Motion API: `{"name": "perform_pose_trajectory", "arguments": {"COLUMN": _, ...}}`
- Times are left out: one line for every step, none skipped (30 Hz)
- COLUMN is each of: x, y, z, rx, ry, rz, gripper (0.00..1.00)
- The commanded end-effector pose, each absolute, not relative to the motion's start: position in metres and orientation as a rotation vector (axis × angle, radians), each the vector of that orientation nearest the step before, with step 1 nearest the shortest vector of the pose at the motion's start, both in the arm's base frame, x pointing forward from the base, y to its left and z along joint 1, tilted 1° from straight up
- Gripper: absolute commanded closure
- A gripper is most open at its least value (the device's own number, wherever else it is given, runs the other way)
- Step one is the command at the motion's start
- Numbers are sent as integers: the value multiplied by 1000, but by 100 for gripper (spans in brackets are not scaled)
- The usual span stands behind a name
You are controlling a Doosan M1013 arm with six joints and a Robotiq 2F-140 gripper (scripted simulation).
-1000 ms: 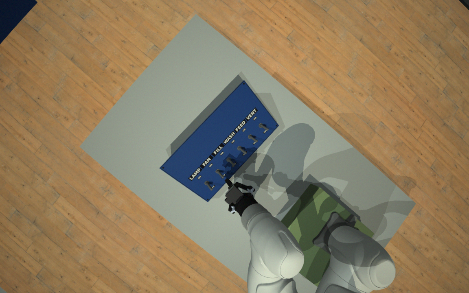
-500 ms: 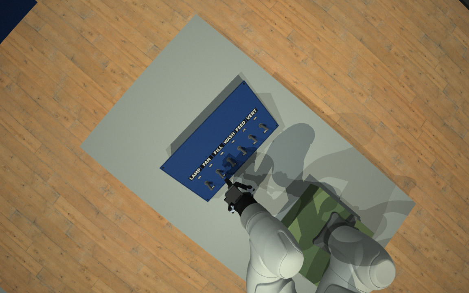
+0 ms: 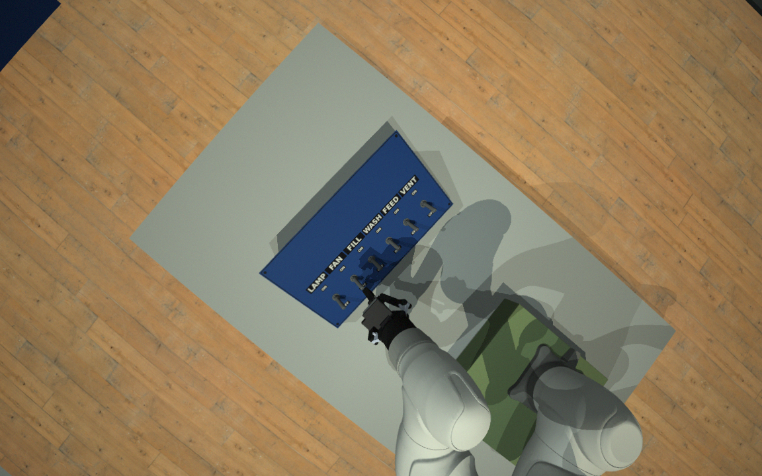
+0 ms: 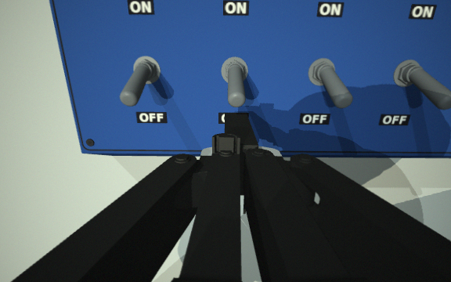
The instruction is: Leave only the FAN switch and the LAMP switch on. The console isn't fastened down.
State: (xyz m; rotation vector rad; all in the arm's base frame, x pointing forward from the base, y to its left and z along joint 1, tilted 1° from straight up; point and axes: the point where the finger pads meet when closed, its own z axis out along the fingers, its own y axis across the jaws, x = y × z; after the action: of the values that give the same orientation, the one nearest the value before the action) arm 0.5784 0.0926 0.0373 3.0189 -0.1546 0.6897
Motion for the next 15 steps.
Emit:
{"name": "perform_pose_trajectory", "arguments": {"x": 581, "y": 92, "z": 39, "rx": 3019, "ry": -155, "rz": 691, "gripper": 90}}
{"name": "perform_pose_trajectory", "arguments": {"x": 582, "y": 92, "z": 40, "rx": 3019, "ry": -155, "rz": 691, "gripper": 90}}
{"name": "perform_pose_trajectory", "arguments": {"x": 583, "y": 92, "z": 40, "rx": 3019, "ry": -155, "rz": 691, "gripper": 90}}
{"name": "perform_pose_trajectory", "arguments": {"x": 584, "y": 92, "z": 40, "rx": 3019, "ry": -155, "rz": 691, "gripper": 90}}
{"name": "perform_pose_trajectory", "arguments": {"x": 585, "y": 92, "z": 41, "rx": 3019, "ry": -155, "rz": 691, "gripper": 90}}
{"name": "perform_pose_trajectory", "arguments": {"x": 586, "y": 92, "z": 41, "rx": 3019, "ry": -155, "rz": 691, "gripper": 90}}
{"name": "perform_pose_trajectory", "arguments": {"x": 587, "y": 92, "z": 42, "rx": 3019, "ry": -155, "rz": 691, "gripper": 90}}
{"name": "perform_pose_trajectory", "arguments": {"x": 587, "y": 92, "z": 42, "rx": 3019, "ry": -155, "rz": 691, "gripper": 90}}
{"name": "perform_pose_trajectory", "arguments": {"x": 588, "y": 92, "z": 42, "rx": 3019, "ry": -155, "rz": 691, "gripper": 90}}
{"name": "perform_pose_trajectory", "arguments": {"x": 589, "y": 92, "z": 43, "rx": 3019, "ry": -155, "rz": 691, "gripper": 90}}
{"name": "perform_pose_trajectory", "arguments": {"x": 589, "y": 92, "z": 43, "rx": 3019, "ry": -155, "rz": 691, "gripper": 90}}
{"name": "perform_pose_trajectory", "arguments": {"x": 589, "y": 92, "z": 43, "rx": 3019, "ry": -155, "rz": 691, "gripper": 90}}
{"name": "perform_pose_trajectory", "arguments": {"x": 590, "y": 92, "z": 43, "rx": 3019, "ry": -155, "rz": 691, "gripper": 90}}
{"name": "perform_pose_trajectory", "arguments": {"x": 591, "y": 92, "z": 44, "rx": 3019, "ry": -155, "rz": 691, "gripper": 90}}
{"name": "perform_pose_trajectory", "arguments": {"x": 592, "y": 91, "z": 44, "rx": 3019, "ry": -155, "rz": 691, "gripper": 90}}
